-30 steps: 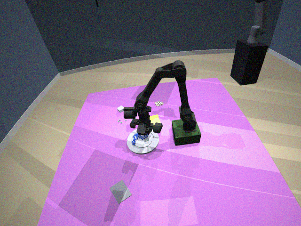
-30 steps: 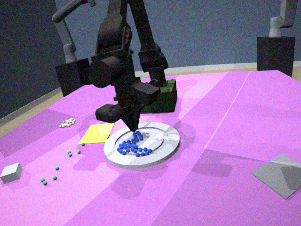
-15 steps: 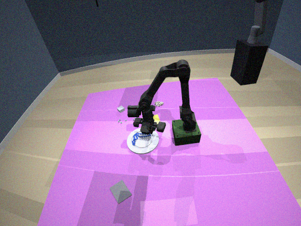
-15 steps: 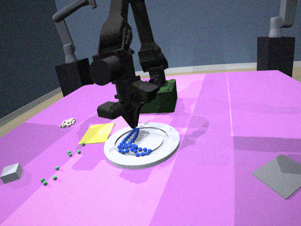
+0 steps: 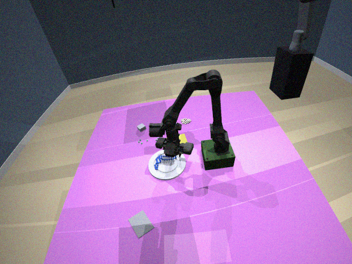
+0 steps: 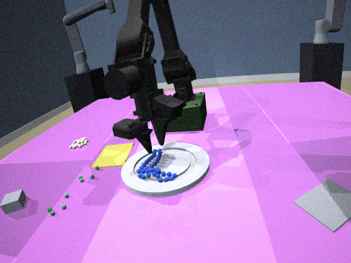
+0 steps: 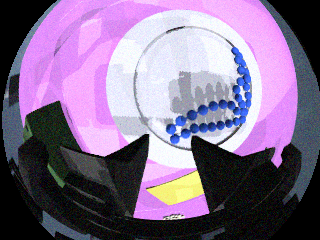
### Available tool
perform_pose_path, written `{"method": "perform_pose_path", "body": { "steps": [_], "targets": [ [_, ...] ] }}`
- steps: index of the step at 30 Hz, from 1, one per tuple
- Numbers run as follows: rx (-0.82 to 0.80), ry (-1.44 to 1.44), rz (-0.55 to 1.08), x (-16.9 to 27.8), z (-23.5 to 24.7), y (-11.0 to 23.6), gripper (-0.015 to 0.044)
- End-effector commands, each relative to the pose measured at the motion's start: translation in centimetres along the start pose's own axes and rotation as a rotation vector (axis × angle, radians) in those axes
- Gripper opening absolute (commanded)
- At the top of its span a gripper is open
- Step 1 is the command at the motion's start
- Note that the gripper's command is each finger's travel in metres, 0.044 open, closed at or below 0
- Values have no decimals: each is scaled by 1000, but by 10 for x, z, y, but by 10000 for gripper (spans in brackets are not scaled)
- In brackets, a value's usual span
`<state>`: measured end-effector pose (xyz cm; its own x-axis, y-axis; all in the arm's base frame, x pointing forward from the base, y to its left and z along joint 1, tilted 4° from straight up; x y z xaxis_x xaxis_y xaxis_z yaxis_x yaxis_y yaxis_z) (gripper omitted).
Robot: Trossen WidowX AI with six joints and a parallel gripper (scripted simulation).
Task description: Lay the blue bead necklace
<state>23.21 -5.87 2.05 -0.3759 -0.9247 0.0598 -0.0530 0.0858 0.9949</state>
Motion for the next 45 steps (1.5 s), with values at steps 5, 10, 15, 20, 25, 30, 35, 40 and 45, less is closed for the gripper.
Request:
{"method": "perform_pose_path", "body": {
  "steps": [5, 10, 15, 20, 25, 30, 35, 40, 45],
  "targets": [
    [-18, 6, -4, 0, 4, 2, 420],
    [-19, 7, -4, 0, 1, 2, 440],
    [-19, 7, -4, 0, 1, 2, 440],
    [-19, 7, -4, 0, 1, 2, 440],
    [-19, 7, -4, 0, 1, 2, 440],
    [-19, 7, -4, 0, 1, 2, 440],
    [-19, 7, -4, 0, 1, 2, 440],
    [-19, 7, -4, 0, 1, 2, 440],
    [-19, 7, -4, 0, 1, 2, 440]
  ]
}}
Point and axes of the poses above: the point midway between the two fingers, 35 mm back from their tips, its own y axis back along the fingers, its own z axis across the jaws, x = y × z, the point moved 3 cm from there along y, back along the fingers, and after that the axes turned 5 degrees about y, right-handed, at the moved point
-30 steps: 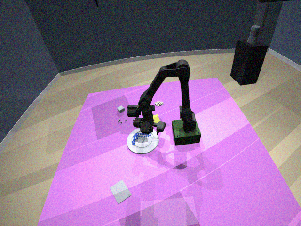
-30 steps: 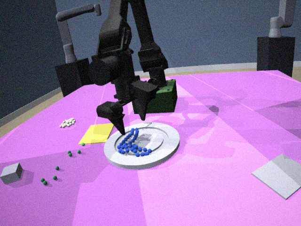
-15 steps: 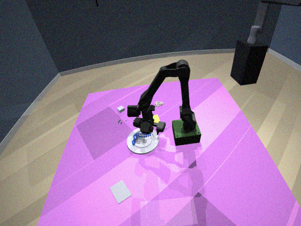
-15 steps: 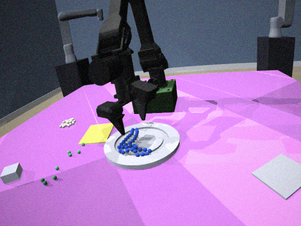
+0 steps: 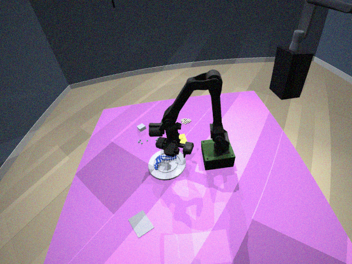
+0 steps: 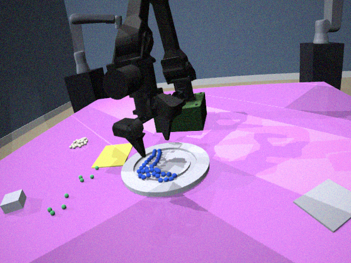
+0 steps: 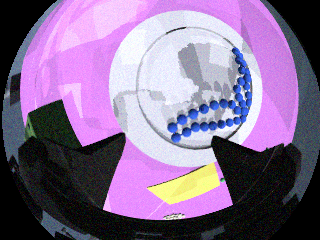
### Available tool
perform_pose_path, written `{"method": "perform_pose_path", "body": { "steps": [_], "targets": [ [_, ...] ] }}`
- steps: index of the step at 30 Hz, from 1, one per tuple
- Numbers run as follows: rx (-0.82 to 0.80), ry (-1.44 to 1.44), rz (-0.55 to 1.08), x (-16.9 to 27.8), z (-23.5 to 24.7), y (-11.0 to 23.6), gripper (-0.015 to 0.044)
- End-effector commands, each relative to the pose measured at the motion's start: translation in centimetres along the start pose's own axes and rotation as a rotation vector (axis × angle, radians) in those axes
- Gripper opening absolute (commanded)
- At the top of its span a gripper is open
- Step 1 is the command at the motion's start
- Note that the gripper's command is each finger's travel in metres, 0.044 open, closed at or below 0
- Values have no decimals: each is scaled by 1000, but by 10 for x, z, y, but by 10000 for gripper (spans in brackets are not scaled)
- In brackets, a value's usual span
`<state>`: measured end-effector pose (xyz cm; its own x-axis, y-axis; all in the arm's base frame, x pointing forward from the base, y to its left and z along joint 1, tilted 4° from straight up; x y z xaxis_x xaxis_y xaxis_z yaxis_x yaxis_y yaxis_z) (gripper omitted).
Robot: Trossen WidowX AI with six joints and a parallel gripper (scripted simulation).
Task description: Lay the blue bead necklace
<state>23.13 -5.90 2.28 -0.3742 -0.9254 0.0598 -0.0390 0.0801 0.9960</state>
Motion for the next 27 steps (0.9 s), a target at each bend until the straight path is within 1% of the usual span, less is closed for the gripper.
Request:
{"method": "perform_pose_path", "body": {
  "steps": [1, 22, 24, 27],
  "targets": [
    [-4, 5, -4, 0, 0, 0, 440],
    [-4, 5, -4, 0, 0, 0, 440],
    [-3, -53, -4, -1, -2, 1, 387],
    [-3, -306, -4, -7, -13, 7, 309]
  ]
}}
Point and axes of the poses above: the point midway between the two fingers, 35 mm back from their tips, its own y axis back along the fingers, its own z axis across the jaws, x = y × z, the point moved 3 cm from there along y, back along the fingers, and after that the axes turned 5 degrees about y, right-handed, at the moved point
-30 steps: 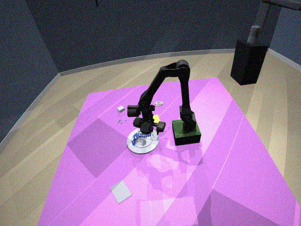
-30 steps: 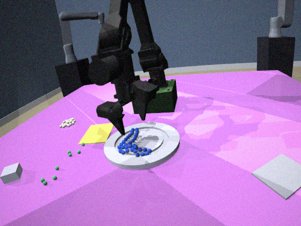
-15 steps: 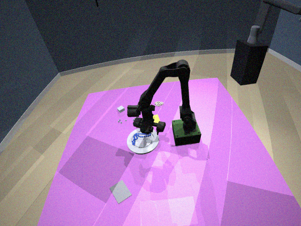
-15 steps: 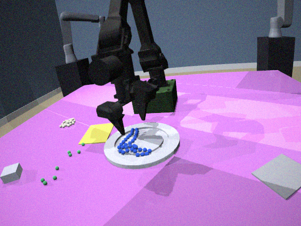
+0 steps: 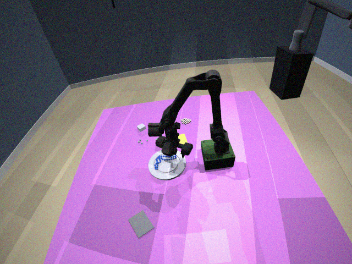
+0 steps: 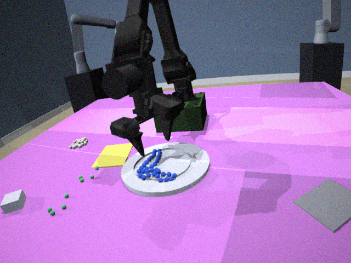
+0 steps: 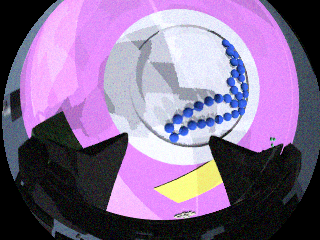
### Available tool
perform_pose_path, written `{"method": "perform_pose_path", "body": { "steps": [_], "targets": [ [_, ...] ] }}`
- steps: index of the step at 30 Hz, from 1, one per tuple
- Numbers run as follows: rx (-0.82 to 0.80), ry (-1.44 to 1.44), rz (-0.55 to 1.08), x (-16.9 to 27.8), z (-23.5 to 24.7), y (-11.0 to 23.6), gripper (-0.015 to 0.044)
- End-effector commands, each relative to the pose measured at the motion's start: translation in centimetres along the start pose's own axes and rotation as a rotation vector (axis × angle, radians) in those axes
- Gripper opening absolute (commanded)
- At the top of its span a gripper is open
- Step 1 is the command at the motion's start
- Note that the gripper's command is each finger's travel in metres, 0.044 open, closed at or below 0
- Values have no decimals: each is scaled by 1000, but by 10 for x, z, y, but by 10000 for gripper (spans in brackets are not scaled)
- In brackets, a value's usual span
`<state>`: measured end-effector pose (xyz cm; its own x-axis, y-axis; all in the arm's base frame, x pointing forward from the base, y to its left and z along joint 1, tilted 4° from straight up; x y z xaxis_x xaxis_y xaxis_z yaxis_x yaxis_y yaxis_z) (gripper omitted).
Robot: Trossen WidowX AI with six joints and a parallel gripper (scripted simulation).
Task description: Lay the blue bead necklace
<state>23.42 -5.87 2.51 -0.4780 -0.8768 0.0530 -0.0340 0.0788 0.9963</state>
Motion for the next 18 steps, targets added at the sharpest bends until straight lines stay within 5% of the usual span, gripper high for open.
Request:
{"method": "perform_pose_path", "body": {
  "steps": [1, 7, 12, 18],
  "targets": [
    [2, -281, -6, -9, -13, 7, 282],
    [1, -823, -8, -24, -33, 20, 125],
    [0, -1257, -11, -37, -48, 30, 120],
    [0, -1315, -11, -39, -50, 31, 120]
  ]
}}
Point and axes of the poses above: the point midway between the two fingers, 35 mm back from their tips, its own y axis back along the fingers, its own z axis across the jaws, x = y × z, the point moved 3 cm from there along y, back along the fingers, and after that the axes turned 5 degrees about y, right-handed, at the moved point
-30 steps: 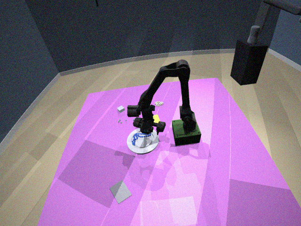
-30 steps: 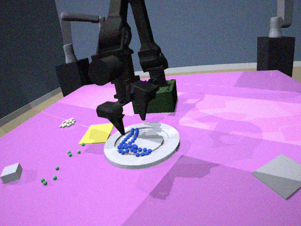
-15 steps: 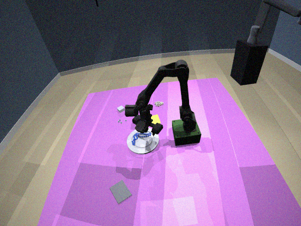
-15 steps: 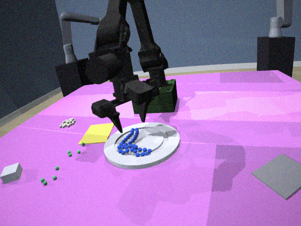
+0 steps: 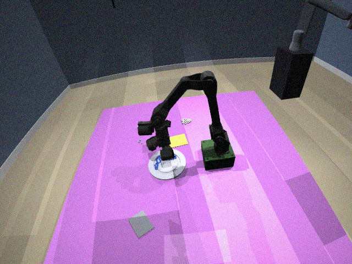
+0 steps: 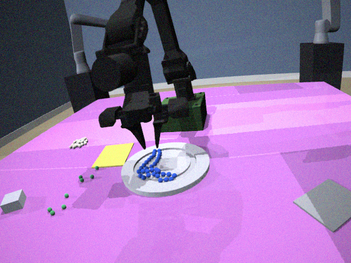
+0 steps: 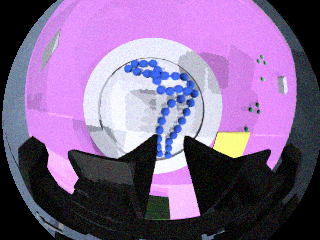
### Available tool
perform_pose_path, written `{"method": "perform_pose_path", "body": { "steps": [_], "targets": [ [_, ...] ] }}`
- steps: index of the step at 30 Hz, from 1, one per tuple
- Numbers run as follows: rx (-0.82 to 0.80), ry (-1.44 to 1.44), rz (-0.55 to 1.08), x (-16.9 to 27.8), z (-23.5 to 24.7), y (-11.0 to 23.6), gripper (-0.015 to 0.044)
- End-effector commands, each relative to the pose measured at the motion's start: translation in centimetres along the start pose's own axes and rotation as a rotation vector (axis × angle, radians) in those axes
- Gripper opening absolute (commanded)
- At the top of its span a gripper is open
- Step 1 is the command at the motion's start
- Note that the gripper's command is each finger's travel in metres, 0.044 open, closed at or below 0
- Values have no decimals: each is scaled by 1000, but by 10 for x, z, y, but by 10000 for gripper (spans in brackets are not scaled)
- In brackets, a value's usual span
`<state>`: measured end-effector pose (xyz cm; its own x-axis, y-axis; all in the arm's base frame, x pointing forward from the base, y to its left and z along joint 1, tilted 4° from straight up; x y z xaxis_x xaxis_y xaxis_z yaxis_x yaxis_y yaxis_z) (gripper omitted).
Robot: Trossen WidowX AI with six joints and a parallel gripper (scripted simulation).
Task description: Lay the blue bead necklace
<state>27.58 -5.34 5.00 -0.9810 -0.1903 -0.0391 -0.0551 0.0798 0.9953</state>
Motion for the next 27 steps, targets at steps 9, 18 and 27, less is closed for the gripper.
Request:
{"method": "perform_pose_path", "body": {
  "steps": [9, 18, 27],
  "targets": [
    [-5, -431, 12, -21, 3, 7, 120],
    [-5, -431, 12, -21, 3, -8, 120],
    [-2, -424, -1, -23, 2, -5, 120]
  ]
}}
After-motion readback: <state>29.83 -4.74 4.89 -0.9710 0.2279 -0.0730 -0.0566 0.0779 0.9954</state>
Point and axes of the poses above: the point midway between the two fingers, 35 mm back from their tips, its own y axis back along the fingers, its own z axis across the jaws, x = y × z, the point moved 3 cm from there along y, back along the fingers, and after that the axes turned 5 degrees about y, right-handed, at the moved point
